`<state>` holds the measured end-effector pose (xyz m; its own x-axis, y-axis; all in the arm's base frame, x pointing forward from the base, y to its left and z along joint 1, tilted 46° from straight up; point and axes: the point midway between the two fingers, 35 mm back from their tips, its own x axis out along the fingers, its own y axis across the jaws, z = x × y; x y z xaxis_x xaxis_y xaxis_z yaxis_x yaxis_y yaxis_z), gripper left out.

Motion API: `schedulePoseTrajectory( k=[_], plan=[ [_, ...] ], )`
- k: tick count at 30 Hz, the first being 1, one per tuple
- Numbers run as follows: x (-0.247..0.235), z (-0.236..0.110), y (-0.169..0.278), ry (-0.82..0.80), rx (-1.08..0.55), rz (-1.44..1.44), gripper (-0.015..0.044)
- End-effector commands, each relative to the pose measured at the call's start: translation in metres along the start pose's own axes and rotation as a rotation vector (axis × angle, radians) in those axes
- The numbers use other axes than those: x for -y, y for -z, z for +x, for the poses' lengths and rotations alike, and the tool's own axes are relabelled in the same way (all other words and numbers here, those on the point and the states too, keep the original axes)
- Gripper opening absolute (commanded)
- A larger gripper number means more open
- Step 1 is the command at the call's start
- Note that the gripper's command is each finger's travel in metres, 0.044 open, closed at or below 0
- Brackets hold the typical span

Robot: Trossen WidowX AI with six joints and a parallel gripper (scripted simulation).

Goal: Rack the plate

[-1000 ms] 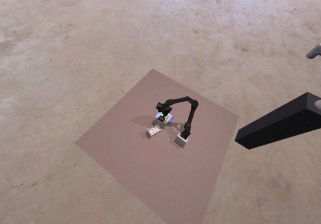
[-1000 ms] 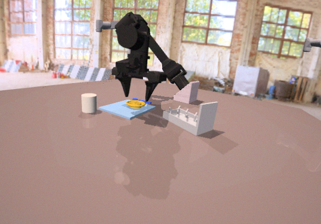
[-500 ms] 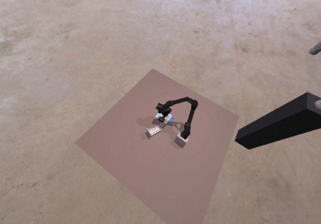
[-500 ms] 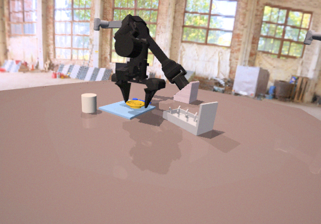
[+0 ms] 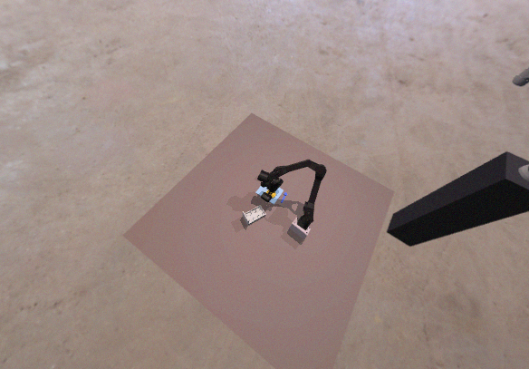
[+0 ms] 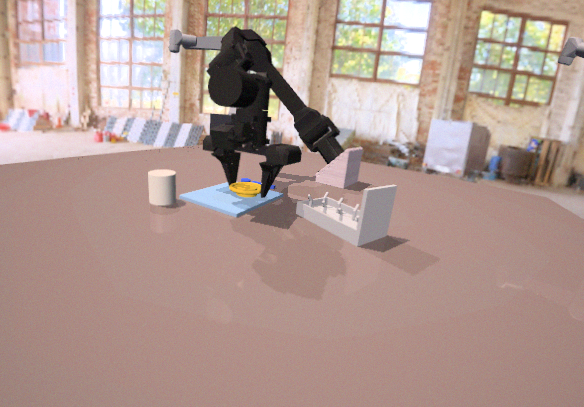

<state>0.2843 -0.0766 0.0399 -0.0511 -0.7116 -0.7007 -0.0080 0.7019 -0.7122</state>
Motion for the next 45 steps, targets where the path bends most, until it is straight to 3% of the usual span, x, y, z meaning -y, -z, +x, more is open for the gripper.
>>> schedulePoseTrajectory(
  k=[1, 5, 16, 45],
  plan=[
    [0.001, 0.001, 0.000, 0.005, 0.001, -0.003, 0.0318],
    [0.001, 0.001, 0.000, 0.005, 0.001, -0.003, 0.0291],
    [-0.002, -0.044, -0.010, -0.011, 0.037, -0.015, 0.0002],
    [-0.003, -0.169, -0.016, -0.040, 0.113, -0.051, 0.0000]
  ],
)
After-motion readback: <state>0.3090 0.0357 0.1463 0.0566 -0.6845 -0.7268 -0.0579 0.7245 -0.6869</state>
